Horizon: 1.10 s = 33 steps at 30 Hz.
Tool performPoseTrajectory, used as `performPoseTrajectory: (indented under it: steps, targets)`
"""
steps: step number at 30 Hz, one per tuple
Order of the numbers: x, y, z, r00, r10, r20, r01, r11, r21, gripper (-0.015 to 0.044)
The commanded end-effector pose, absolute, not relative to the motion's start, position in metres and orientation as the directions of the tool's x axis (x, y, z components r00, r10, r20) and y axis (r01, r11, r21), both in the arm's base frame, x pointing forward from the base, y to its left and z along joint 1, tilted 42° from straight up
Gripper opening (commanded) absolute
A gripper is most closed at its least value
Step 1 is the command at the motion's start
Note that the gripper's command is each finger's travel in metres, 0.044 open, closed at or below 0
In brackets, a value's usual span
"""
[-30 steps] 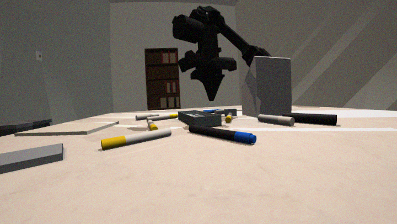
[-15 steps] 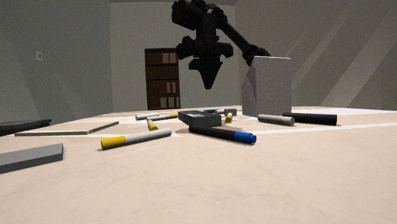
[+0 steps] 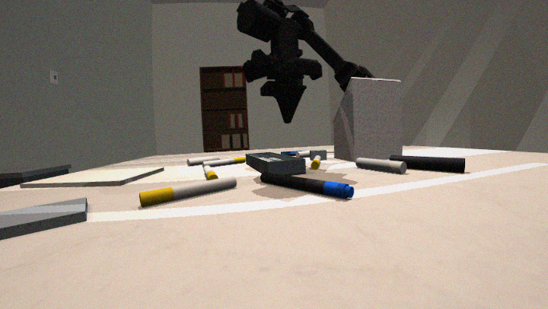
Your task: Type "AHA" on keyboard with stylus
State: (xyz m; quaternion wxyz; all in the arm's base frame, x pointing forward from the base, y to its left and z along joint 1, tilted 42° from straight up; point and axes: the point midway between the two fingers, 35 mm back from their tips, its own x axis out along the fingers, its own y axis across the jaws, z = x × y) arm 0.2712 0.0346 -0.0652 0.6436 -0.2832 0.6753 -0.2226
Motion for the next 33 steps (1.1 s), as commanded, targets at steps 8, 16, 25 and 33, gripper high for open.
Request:
performPoseTrajectory:
  steps: [8,16,25,33]
  targets:
    - [0.274,-0.014,-0.034,-0.114,-0.678,-0.726,-0.057,0.734,-0.677,0.015]
    - [0.241,-0.116,0.033,-0.344,-0.64,-0.687,0.019,0.726,-0.687,0.015]
    - [0.176,-0.179,0.086,-0.519,-0.551,-0.654,0.081,0.73,-0.679,0.015]
    - [0.174,-0.18,0.087,-0.519,-0.551,-0.654,0.081,0.73,-0.679,0.015]
